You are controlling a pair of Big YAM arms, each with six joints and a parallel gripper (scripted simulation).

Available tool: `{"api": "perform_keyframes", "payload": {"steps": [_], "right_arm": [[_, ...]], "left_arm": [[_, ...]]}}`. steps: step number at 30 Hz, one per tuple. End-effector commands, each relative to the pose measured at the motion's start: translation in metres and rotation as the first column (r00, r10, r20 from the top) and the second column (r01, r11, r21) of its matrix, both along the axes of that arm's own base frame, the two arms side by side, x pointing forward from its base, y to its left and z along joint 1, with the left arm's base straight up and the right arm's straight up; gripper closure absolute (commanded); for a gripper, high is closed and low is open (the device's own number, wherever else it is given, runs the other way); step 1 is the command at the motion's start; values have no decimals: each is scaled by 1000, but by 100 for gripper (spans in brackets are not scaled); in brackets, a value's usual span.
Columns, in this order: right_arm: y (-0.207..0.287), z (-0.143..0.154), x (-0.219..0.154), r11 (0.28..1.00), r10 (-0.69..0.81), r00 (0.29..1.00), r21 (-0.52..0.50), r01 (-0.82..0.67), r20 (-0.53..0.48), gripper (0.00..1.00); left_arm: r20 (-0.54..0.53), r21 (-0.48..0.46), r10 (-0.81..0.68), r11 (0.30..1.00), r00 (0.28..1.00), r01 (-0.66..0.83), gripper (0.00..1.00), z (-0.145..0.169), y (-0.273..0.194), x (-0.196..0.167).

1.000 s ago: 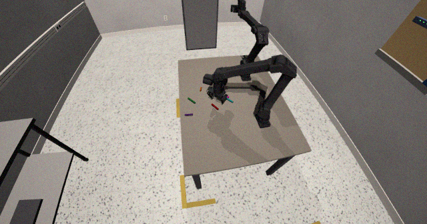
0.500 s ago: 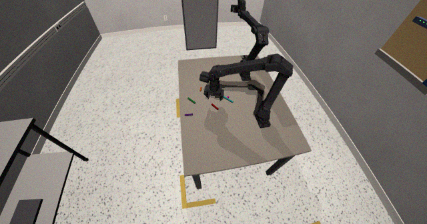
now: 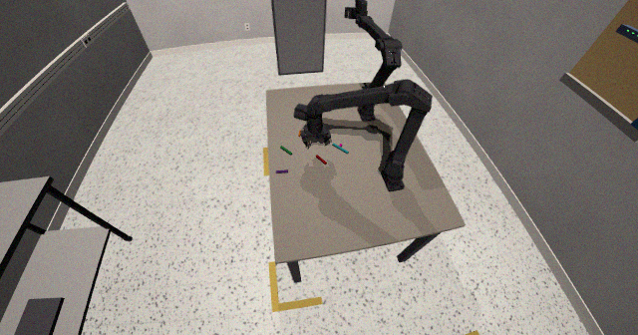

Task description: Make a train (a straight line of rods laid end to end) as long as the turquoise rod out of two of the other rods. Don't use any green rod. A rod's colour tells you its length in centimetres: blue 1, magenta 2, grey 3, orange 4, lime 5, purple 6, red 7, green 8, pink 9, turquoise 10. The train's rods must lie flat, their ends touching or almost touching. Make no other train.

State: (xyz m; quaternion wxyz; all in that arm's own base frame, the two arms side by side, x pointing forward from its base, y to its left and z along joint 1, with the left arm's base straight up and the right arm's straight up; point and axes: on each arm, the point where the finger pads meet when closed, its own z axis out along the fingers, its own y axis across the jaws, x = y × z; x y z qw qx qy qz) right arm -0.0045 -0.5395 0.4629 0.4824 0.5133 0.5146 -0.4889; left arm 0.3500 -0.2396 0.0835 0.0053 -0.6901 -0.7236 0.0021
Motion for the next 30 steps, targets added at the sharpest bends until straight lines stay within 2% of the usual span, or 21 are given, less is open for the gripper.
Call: {"api": "perform_keyframes", "payload": {"steps": [1,9,11,12,19,26,28,29,30], "right_arm": [[-5,38,3,998,4,1000,-57,-3,8,0],[-5,38,3,998,4,1000,-57,-3,8,0],[-5,38,3,998,4,1000,-57,-3,8,0],[-5,38,3,998,4,1000,-57,-3,8,0],[-5,38,3,998,4,1000,-57,-3,8,0],[-5,38,3,998,4,1000,-57,-3,8,0],[-5,38,3,998,4,1000,-57,-3,8,0],[-5,38,3,998,4,1000,-57,-3,8,0],[-5,38,3,998,4,1000,-57,-3,8,0]], "left_arm": [[42,-31,166,986,985,-165,0,21,-23,22],[36,-39,385,923,922,-384,0,23,-35,31],[36,-39,385,923,922,-384,0,23,-35,31],[37,-48,451,892,892,-449,0,27,-38,34],[25,-44,622,783,783,-620,0,23,-49,41],[16,-49,766,643,643,-764,0,24,-60,49],[16,-49,766,643,643,-764,0,24,-60,49],[13,-47,811,584,584,-810,0,22,-64,51],[12,-47,827,562,562,-826,0,22,-66,52]]}}
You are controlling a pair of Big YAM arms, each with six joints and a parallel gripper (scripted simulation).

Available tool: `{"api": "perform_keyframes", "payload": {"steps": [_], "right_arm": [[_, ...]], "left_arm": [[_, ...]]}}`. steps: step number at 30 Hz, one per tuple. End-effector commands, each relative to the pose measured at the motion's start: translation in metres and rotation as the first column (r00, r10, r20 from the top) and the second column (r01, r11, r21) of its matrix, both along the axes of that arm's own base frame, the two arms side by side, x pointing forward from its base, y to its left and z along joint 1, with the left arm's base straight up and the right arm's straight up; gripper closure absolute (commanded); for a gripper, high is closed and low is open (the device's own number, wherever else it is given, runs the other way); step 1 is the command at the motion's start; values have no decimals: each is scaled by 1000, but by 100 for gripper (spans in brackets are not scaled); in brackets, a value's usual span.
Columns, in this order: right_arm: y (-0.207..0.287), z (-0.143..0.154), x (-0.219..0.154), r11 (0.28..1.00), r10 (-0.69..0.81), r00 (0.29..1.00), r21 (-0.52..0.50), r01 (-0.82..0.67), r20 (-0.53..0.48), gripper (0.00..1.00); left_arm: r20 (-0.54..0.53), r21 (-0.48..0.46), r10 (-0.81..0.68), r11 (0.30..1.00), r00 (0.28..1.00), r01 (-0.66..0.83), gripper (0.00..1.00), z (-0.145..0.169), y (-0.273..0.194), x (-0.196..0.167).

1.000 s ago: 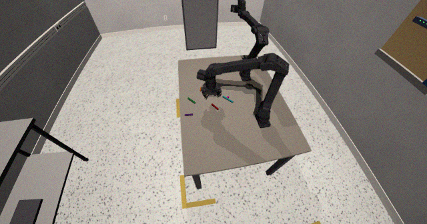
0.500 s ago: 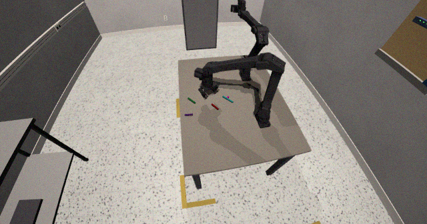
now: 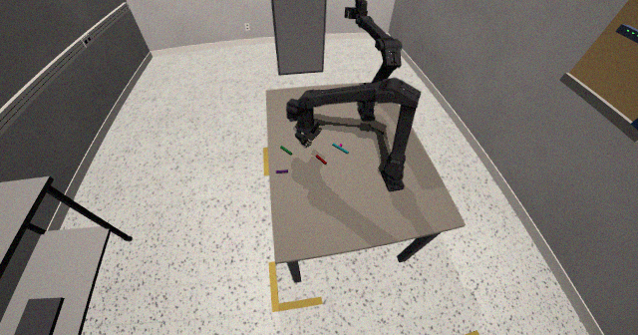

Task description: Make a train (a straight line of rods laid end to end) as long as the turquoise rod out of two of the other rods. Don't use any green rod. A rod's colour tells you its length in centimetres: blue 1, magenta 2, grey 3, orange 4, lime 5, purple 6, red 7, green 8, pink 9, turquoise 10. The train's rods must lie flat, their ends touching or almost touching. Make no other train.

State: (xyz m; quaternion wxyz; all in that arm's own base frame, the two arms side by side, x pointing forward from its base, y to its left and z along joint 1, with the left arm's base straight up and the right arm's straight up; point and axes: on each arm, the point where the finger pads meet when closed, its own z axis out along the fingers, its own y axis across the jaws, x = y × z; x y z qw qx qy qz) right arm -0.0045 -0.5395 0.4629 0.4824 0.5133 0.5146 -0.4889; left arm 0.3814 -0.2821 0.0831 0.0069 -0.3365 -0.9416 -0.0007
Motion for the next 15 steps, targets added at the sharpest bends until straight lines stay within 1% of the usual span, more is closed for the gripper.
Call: {"api": "perform_keyframes", "payload": {"steps": [1,7,13,15], "right_arm": [[-5,38,3,998,4,1000,-57,-3,8,0],[-5,38,3,998,4,1000,-57,-3,8,0],[-5,38,3,998,4,1000,-57,-3,8,0],[-5,38,3,998,4,1000,-57,-3,8,0]], "left_arm": [[44,-35,165,986,985,-164,0,23,-25,22],[39,-40,333,943,942,-331,0,22,-34,27],[32,-44,490,871,871,-489,0,21,-43,33],[32,-44,490,871,871,-489,0,21,-43,33]]}}
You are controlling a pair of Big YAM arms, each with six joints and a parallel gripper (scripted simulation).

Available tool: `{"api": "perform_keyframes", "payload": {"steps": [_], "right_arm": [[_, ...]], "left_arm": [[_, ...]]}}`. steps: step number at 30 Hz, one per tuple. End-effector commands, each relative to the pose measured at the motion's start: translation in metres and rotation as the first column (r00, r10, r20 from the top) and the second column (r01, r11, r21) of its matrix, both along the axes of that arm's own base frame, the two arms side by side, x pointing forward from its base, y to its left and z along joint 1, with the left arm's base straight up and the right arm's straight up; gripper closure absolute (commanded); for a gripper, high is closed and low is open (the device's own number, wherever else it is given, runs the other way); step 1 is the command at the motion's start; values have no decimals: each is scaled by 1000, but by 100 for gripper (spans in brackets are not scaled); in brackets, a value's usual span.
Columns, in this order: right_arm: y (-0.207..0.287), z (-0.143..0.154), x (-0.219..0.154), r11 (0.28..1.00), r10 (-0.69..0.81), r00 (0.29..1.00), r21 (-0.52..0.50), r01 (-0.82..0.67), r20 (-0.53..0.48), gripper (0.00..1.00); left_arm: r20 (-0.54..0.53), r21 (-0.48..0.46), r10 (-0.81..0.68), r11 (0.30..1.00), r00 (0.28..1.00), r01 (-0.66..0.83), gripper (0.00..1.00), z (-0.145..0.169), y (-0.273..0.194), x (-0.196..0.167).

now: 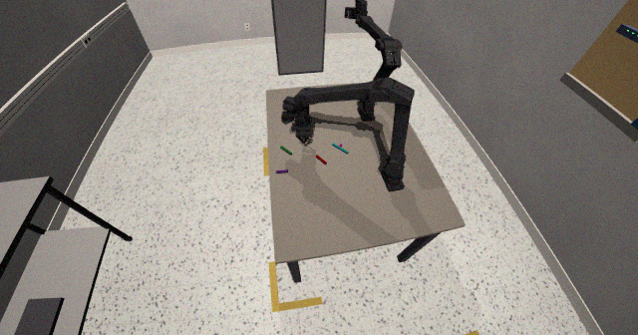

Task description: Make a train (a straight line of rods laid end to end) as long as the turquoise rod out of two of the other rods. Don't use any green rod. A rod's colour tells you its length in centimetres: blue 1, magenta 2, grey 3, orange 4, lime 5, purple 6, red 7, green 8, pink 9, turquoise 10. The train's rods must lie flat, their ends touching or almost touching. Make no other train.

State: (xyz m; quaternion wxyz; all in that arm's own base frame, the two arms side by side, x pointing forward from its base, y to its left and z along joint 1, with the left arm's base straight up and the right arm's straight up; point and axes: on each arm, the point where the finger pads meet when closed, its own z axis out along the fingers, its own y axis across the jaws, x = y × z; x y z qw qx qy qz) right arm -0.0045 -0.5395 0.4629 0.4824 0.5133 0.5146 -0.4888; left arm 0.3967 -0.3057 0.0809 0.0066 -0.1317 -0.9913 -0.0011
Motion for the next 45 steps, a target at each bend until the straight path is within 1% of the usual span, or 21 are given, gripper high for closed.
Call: {"api": "perform_keyframes", "payload": {"steps": [1,8,15,17,18,19,24,30,32,35,37,39,45], "right_arm": [[-5,38,3,998,4,1000,-57,-3,8,0],[-5,38,3,998,4,1000,-57,-3,8,0],[-5,38,3,998,4,1000,-57,-3,8,0],[-5,38,3,998,4,1000,-57,-3,8,0],[-5,38,3,998,4,1000,-57,-3,8,0],[-5,38,3,998,4,1000,-57,-3,8,0],[-5,38,3,998,4,1000,-57,-3,8,0],[-5,38,3,998,4,1000,-57,-3,8,0],[-5,38,3,998,4,1000,-57,-3,8,0],[-5,38,3,998,4,1000,-57,-3,8,0],[-5,38,3,998,4,1000,-57,-3,8,0],[-5,38,3,998,4,1000,-57,-3,8,0],[-5,38,3,998,4,1000,-57,-3,8,0]], "left_arm": [[44,-34,164,986,986,-162,0,23,-24,20],[38,-40,357,934,933,-356,0,22,-34,26],[29,-44,537,843,843,-536,0,21,-46,32],[29,-44,537,843,843,-536,0,21,-46,32],[29,-52,586,810,810,-584,0,24,-48,34],[26,-46,617,787,787,-615,0,20,-51,35],[19,-47,724,690,690,-722,0,18,-59,38],[12,-51,824,566,566,-823,0,18,-66,43],[8,-64,843,538,538,-841,0,26,-67,46],[7,-71,849,527,528,-847,0,30,-67,46],[7,-57,855,518,519,-853,0,21,-69,46],[7,-57,858,514,514,-856,0,21,-69,46],[5,-62,858,512,513,-857,0,23,-70,46]]}}
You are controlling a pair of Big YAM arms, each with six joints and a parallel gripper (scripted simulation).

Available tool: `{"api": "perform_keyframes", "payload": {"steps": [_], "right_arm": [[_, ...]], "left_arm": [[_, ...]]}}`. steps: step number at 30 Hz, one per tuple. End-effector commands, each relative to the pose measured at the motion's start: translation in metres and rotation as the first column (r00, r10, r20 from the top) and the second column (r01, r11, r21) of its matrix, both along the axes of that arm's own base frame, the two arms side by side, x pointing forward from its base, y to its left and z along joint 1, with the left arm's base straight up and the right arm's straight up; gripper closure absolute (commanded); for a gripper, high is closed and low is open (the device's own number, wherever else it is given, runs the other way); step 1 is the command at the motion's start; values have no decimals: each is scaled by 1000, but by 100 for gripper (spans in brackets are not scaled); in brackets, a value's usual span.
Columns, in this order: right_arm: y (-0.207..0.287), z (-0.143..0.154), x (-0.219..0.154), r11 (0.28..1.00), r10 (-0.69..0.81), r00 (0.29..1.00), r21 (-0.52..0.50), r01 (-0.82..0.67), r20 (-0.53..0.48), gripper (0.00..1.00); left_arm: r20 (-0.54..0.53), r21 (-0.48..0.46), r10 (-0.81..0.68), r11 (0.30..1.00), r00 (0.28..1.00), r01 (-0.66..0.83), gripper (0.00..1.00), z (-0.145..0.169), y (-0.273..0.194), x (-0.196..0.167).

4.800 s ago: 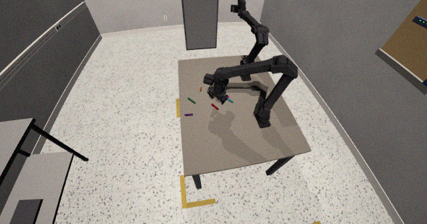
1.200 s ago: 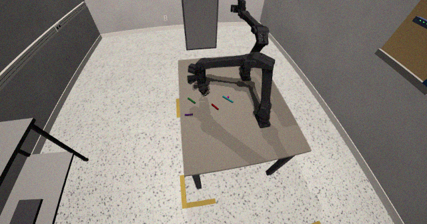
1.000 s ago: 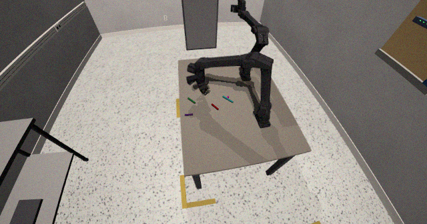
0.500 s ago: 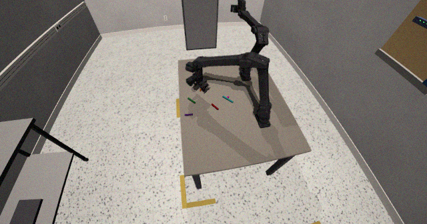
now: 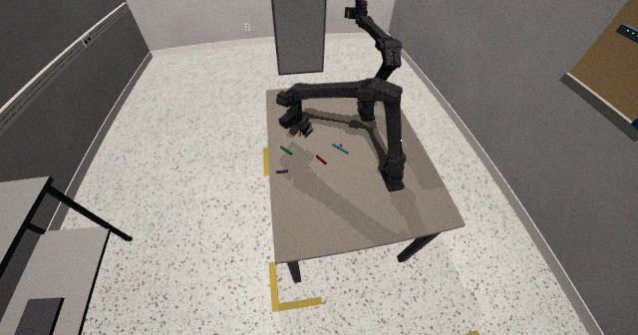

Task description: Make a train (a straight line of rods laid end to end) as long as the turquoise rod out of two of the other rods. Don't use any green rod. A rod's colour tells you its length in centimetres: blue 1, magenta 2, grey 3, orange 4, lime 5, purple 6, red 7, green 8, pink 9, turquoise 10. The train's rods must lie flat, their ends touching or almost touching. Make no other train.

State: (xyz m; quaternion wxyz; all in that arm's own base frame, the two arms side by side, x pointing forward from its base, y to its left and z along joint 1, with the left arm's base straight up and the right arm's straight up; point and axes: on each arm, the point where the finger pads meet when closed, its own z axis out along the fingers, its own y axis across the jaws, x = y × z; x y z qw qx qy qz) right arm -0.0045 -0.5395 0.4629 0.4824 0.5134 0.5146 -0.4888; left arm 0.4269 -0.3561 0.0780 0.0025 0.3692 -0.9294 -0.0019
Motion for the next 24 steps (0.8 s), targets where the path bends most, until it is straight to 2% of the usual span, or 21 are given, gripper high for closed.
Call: {"api": "perform_keyframes", "payload": {"steps": [1,24], "right_arm": [[-5,38,3,998,4,1000,-57,-3,7,0],[-5,38,3,998,4,1000,-57,-3,7,0]], "left_arm": [[51,-39,12,999,999,-10,0,26,-19,16],[52,-39,3,999,999,-1,0,26,-19,16]]}}
